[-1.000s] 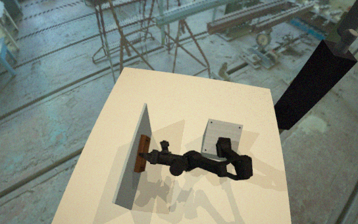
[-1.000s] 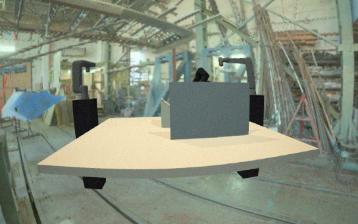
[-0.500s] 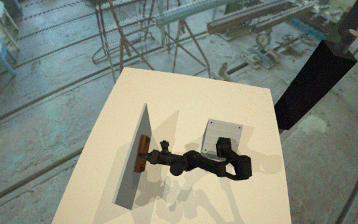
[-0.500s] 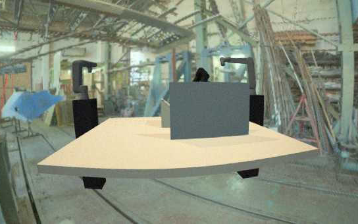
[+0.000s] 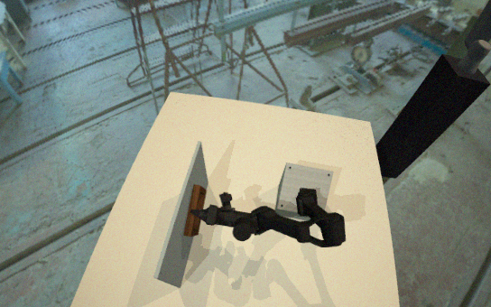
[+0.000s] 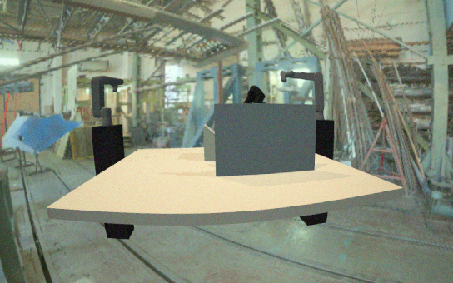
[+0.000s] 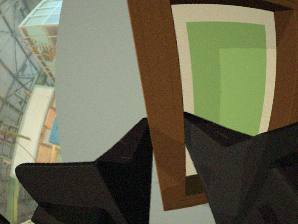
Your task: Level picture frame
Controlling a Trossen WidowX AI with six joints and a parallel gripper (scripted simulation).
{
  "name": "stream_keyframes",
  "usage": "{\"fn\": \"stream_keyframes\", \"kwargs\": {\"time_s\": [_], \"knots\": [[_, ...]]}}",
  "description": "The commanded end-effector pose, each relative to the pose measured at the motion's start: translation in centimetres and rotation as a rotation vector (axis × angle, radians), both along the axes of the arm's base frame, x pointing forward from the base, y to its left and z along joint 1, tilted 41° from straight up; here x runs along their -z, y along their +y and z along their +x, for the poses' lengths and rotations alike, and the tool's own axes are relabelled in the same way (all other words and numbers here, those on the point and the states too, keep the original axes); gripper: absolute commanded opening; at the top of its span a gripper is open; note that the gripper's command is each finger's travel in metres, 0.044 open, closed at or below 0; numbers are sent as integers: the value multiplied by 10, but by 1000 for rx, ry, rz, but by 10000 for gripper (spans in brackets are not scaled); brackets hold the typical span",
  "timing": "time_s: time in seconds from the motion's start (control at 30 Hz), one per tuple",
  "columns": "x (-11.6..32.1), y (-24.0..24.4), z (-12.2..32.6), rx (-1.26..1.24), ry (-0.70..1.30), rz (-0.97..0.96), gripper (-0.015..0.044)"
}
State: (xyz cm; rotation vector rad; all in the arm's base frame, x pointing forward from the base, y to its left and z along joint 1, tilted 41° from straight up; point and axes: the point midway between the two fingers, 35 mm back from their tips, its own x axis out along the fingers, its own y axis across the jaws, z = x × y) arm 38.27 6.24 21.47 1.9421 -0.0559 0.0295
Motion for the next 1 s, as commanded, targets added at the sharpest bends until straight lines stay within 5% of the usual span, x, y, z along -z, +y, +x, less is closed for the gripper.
{"fn": "stream_keyframes", "kwargs": {"time_s": [0.0, 0.97], "knots": [[0, 0, 0, -2, -1, 38, 0], [1, 0, 0, -10, -5, 205, 0]]}}
